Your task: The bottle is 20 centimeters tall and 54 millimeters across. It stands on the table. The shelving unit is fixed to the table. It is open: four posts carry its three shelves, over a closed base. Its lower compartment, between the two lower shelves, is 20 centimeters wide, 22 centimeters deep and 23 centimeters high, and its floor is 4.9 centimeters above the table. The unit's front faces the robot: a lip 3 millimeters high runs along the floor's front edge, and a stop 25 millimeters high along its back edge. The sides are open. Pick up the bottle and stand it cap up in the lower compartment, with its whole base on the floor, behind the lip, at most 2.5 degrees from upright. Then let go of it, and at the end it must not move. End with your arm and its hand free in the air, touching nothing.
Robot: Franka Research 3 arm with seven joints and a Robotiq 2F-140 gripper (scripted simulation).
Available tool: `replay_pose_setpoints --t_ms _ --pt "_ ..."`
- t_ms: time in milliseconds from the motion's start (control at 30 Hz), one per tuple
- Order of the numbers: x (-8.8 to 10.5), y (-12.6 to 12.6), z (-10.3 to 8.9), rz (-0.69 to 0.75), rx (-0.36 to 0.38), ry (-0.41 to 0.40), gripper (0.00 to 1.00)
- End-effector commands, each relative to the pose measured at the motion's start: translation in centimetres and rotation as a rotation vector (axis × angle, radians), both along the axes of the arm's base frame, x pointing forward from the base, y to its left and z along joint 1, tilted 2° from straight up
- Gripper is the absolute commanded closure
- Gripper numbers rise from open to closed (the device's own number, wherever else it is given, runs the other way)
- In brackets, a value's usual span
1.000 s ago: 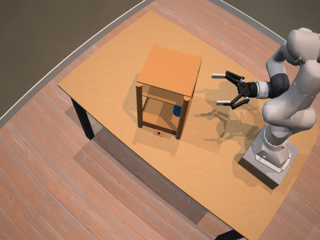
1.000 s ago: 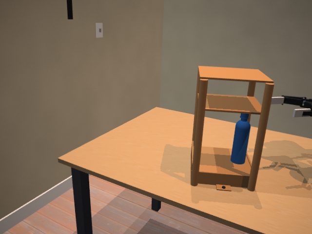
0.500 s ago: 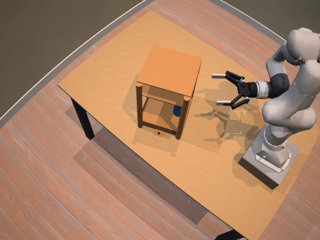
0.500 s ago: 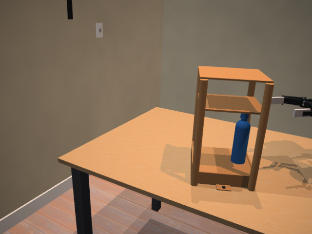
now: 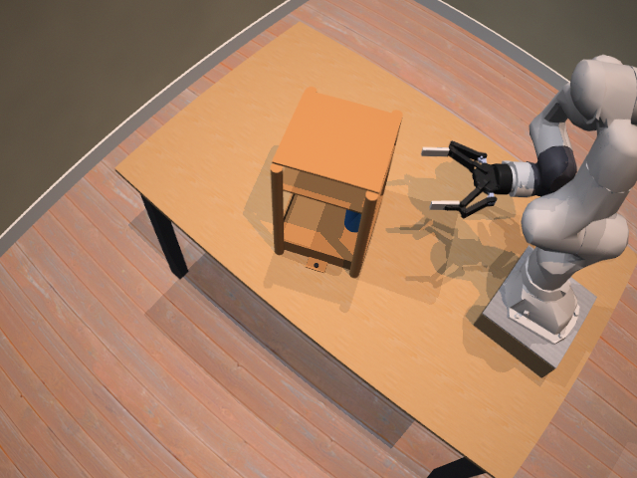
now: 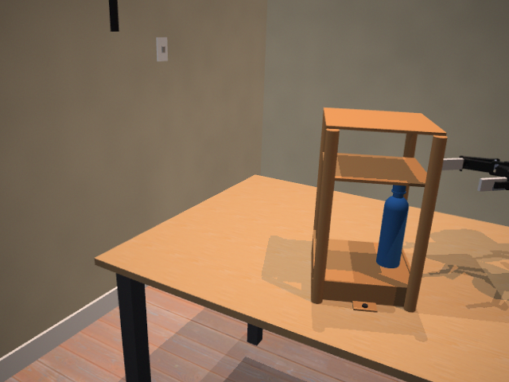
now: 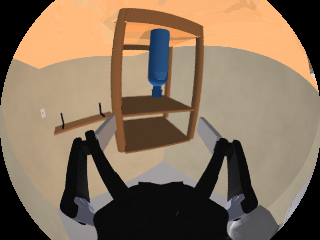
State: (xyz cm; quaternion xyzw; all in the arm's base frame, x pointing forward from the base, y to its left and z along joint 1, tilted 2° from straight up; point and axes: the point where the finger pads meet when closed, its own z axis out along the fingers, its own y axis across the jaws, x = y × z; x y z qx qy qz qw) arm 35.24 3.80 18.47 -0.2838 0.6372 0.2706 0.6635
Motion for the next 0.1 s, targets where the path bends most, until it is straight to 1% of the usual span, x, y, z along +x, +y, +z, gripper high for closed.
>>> replay_pose_setpoints --t_ms 0,67 --pt "-0.07 0.04 0.13 0.001 0.007 0.002 0.0" --pt "-0.07 0.04 0.13 0.001 0.007 0.002 0.0"
